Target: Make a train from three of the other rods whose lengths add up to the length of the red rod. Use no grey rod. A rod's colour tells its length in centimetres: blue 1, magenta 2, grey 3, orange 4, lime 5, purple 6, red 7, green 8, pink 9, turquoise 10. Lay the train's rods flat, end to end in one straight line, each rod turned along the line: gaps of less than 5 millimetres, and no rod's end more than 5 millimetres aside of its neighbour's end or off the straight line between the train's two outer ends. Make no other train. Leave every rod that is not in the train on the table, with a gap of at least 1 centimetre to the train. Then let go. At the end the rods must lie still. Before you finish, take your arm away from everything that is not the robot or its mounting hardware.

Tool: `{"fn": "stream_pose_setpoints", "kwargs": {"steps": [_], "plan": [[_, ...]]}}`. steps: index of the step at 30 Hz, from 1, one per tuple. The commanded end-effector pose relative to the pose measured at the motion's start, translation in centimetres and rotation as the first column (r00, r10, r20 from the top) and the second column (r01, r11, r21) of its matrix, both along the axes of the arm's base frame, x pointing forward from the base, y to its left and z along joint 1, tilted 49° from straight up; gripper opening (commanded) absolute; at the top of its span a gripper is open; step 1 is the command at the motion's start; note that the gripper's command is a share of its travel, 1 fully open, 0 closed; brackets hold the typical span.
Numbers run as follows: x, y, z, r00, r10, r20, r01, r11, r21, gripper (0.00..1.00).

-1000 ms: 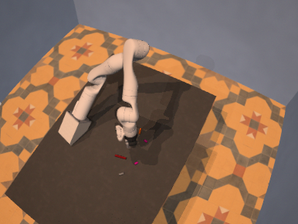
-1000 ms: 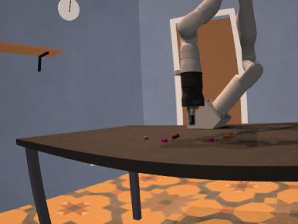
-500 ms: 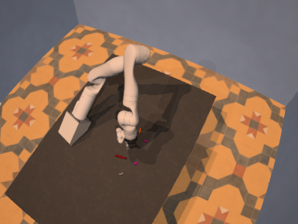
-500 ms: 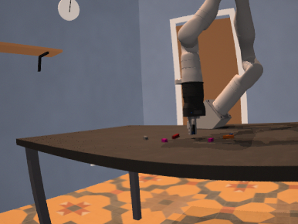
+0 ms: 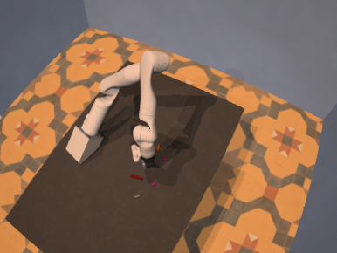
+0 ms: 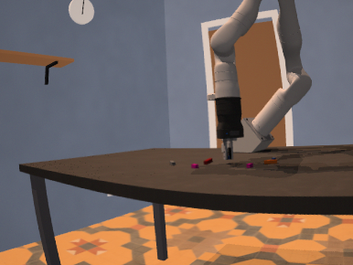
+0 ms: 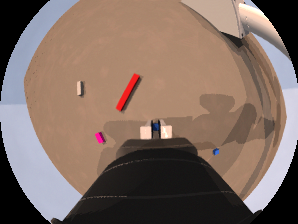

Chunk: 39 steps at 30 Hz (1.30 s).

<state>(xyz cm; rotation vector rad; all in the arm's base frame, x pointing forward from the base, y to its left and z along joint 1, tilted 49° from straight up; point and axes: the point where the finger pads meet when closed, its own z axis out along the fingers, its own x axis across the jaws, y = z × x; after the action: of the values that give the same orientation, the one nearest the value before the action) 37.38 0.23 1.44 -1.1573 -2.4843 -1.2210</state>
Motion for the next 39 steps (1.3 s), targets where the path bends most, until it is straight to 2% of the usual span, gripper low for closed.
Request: {"fn": "stream_pose_setpoints", "kwargs": {"steps": [1,39], "plan": [[0.03,-0.08,0.01,1.0,-0.001,0.001,0.001,1.0,-0.001,0.24],[0.24,0.72,-0.71,1.0,-0.001,0.001,0.001,1.0,-0.001,0.24]]}}
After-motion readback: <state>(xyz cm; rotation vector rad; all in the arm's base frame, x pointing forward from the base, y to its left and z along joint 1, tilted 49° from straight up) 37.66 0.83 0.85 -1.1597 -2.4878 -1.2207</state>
